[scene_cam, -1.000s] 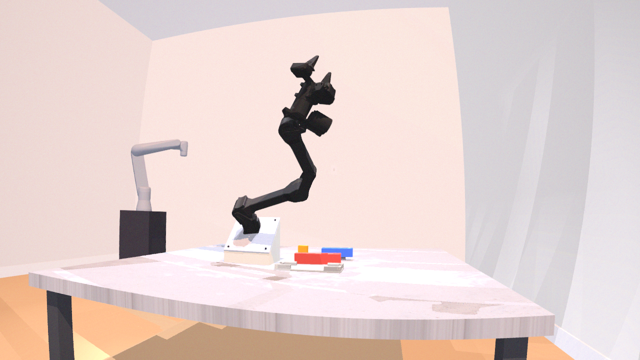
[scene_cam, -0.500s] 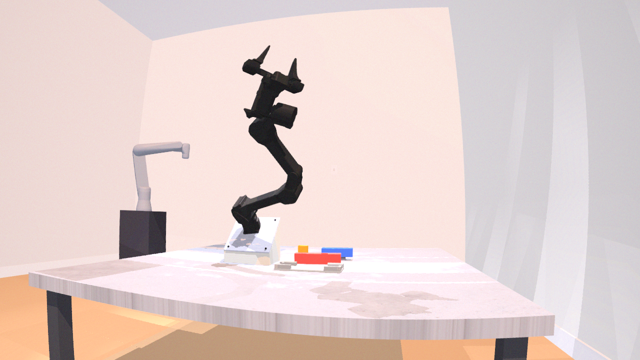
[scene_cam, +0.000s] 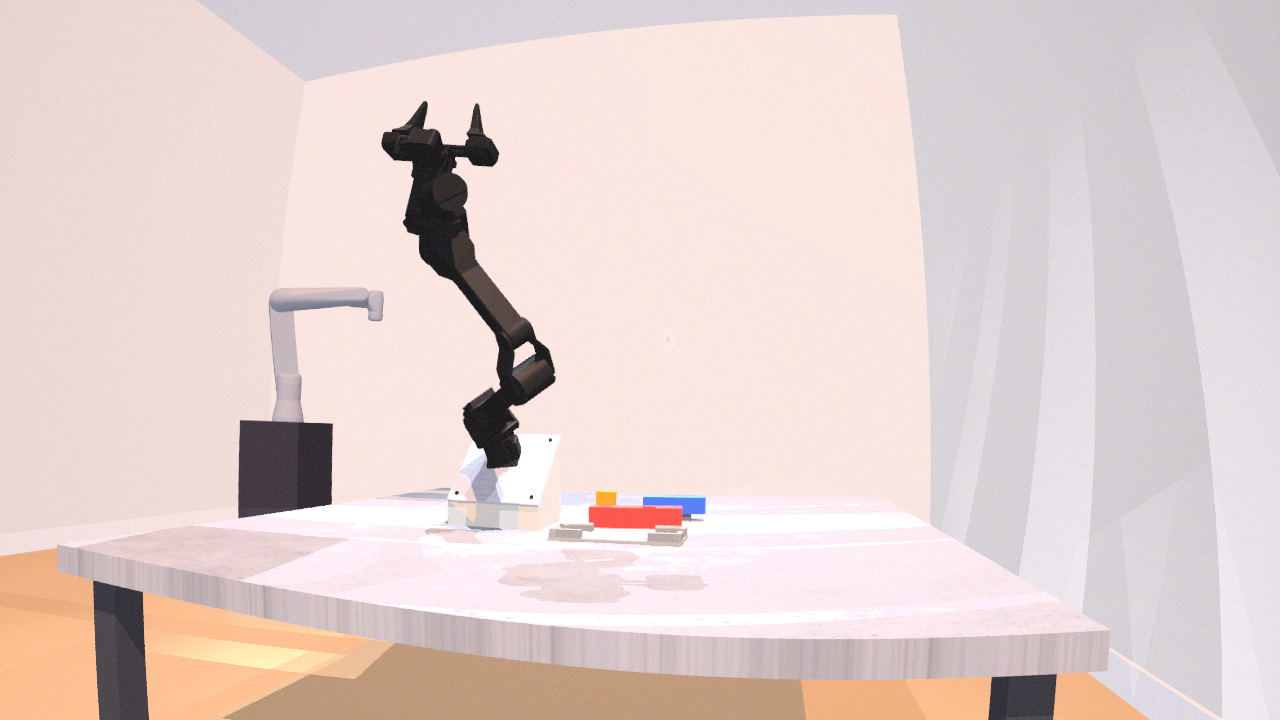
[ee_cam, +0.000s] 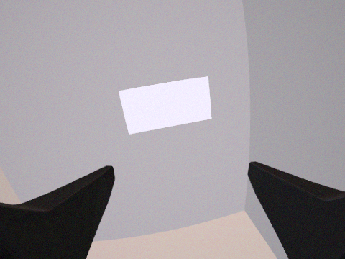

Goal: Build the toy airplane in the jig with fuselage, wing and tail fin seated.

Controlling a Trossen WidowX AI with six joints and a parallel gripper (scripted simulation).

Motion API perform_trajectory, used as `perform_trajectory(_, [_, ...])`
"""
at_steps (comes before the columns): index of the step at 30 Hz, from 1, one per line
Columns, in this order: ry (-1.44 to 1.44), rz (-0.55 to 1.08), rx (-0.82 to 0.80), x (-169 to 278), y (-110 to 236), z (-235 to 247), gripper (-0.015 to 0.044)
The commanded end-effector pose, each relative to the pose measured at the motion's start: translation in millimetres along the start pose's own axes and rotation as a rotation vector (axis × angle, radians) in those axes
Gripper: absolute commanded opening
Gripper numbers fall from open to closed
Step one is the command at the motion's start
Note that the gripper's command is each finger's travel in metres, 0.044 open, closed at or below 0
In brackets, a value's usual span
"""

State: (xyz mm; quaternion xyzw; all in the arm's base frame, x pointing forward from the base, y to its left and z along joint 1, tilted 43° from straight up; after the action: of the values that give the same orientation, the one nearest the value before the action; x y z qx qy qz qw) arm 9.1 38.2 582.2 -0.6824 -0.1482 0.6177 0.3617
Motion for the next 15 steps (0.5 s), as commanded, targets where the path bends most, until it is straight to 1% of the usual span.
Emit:
perform_trajectory(1, [0.149,0.102,-0.023,34,-14,42,0.044])
perform_trajectory(4, [0.189,0.119,-0.014,49,-22,52,0.044])
perform_trajectory(10, [0.336,0.294,0.001,108,-43,75,0.044])
perform_trajectory(15, [0.446,0.461,0.053,163,-57,75,0.044])
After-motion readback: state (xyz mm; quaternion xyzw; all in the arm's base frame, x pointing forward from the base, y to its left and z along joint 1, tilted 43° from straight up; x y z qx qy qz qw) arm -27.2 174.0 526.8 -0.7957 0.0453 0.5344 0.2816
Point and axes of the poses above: the point midway between the two fingers, 35 mm back from their tips, its own y axis back along the fingers, its own z axis across the jaws, x = y × z, the point moved 10 cm from there along y, back along the fingers, and after that the axes turned 11 degrees about y, right-handed, at the moved point
